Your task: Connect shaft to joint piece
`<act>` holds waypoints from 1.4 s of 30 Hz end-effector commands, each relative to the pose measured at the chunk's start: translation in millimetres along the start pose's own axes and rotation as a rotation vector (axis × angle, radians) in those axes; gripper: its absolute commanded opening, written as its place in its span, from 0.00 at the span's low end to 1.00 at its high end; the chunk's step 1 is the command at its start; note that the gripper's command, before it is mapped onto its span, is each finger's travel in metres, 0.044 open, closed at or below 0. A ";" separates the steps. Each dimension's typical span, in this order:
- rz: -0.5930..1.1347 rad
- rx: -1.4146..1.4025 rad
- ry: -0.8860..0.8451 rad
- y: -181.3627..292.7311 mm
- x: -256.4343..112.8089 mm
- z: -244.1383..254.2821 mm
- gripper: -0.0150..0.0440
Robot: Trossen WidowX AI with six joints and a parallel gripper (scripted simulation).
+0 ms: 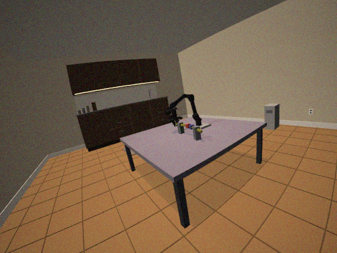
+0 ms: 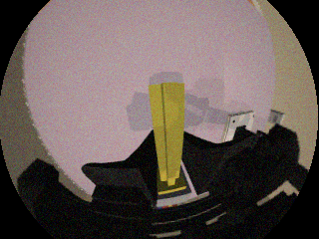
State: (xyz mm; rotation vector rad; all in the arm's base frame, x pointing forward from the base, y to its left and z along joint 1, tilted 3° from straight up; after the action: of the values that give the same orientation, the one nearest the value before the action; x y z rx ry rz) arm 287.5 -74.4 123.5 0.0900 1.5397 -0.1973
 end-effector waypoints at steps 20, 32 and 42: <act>0.000 0.000 0.000 0.0 0.0 0.0 0.46; 0.000 0.000 0.000 0.0 0.0 0.0 0.99; 0.000 0.000 0.000 0.0 0.0 0.0 1.00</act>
State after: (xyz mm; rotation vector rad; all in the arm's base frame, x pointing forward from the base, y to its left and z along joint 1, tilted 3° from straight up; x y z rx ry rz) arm 287.4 -74.4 123.5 0.0901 1.5397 -0.1975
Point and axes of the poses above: the point midway between the two fingers, 35 mm back from their tips, its own x axis out along the fingers, its own z axis across the jaws, y = z × x, the point moved 3 cm from there along -x, back along the fingers, and after that the axes turned 14 degrees about x, right-handed, at the moved point
